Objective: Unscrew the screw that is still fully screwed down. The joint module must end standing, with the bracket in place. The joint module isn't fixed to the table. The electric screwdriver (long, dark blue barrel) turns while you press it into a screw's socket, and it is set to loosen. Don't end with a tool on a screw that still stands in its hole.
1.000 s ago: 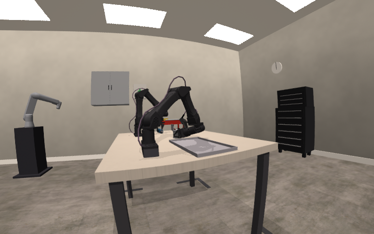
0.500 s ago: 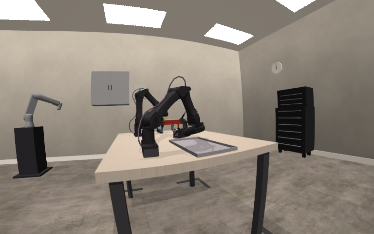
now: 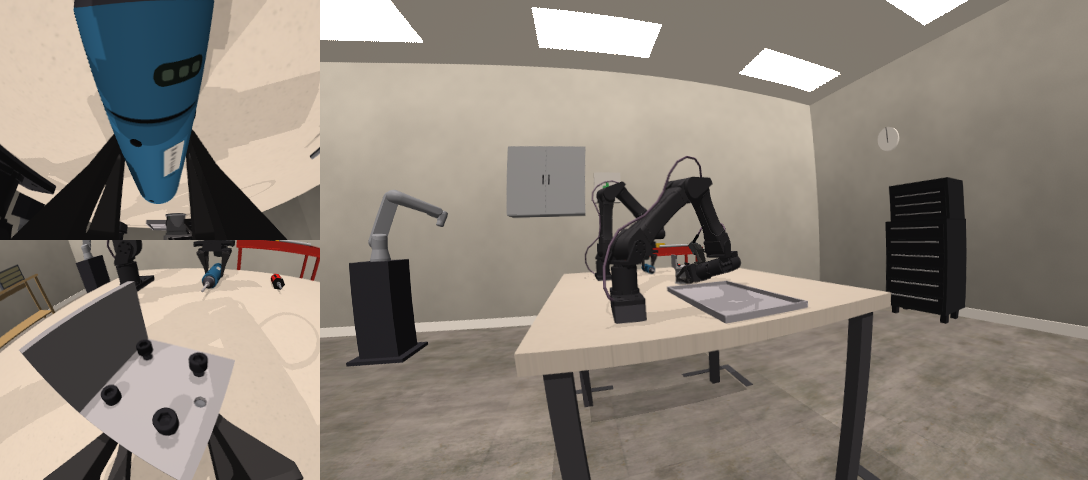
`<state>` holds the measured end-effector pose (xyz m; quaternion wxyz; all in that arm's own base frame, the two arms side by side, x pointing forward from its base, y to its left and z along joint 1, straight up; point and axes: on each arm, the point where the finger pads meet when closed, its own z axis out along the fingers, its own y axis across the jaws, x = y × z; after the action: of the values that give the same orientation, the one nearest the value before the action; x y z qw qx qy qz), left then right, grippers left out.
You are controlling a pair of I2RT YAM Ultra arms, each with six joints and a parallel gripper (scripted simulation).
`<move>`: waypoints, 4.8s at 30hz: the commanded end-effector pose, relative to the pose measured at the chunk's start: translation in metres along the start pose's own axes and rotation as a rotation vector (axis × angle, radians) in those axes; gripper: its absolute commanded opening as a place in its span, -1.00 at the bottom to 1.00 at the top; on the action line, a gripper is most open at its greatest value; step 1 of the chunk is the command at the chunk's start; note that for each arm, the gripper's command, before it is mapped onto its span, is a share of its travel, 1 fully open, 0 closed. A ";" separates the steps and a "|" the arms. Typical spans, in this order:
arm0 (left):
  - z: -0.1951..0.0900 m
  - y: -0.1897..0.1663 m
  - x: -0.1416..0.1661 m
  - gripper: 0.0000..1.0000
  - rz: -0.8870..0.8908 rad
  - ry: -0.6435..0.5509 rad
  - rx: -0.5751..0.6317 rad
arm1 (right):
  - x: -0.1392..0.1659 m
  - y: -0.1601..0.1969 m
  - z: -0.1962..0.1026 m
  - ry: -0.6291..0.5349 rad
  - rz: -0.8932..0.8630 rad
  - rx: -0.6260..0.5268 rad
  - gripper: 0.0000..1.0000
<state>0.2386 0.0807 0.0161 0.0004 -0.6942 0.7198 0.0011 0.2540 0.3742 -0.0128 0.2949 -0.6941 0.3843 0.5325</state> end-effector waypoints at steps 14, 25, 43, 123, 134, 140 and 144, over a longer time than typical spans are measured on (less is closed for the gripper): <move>-0.002 -0.003 -0.001 -0.17 -0.004 -0.004 0.010 | -0.012 -0.005 0.002 -0.031 -0.026 -0.008 0.17; -0.002 -0.003 -0.001 -0.17 -0.004 -0.004 0.010 | -0.012 -0.005 0.002 -0.031 -0.026 -0.008 0.17; -0.002 -0.003 -0.001 -0.17 -0.004 -0.004 0.010 | -0.012 -0.005 0.002 -0.031 -0.026 -0.008 0.17; -0.105 -0.004 -0.003 -0.17 -0.013 -0.013 0.035 | -0.012 -0.005 0.002 -0.031 -0.026 -0.008 0.17; -0.112 -0.003 -0.003 -0.17 -0.014 -0.010 0.035 | -0.012 -0.005 0.002 -0.031 -0.026 -0.008 0.17; -0.113 -0.003 -0.002 -0.17 -0.015 -0.008 0.035 | -0.012 -0.005 0.002 -0.031 -0.026 -0.008 0.17; -0.114 -0.003 -0.002 -0.17 -0.014 -0.008 0.035 | -0.012 -0.005 0.002 -0.031 -0.026 -0.008 0.17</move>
<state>0.2373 0.0803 0.1119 -0.0048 -0.6942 0.7197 0.0037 0.2540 0.3742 -0.0128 0.2949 -0.6941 0.3843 0.5325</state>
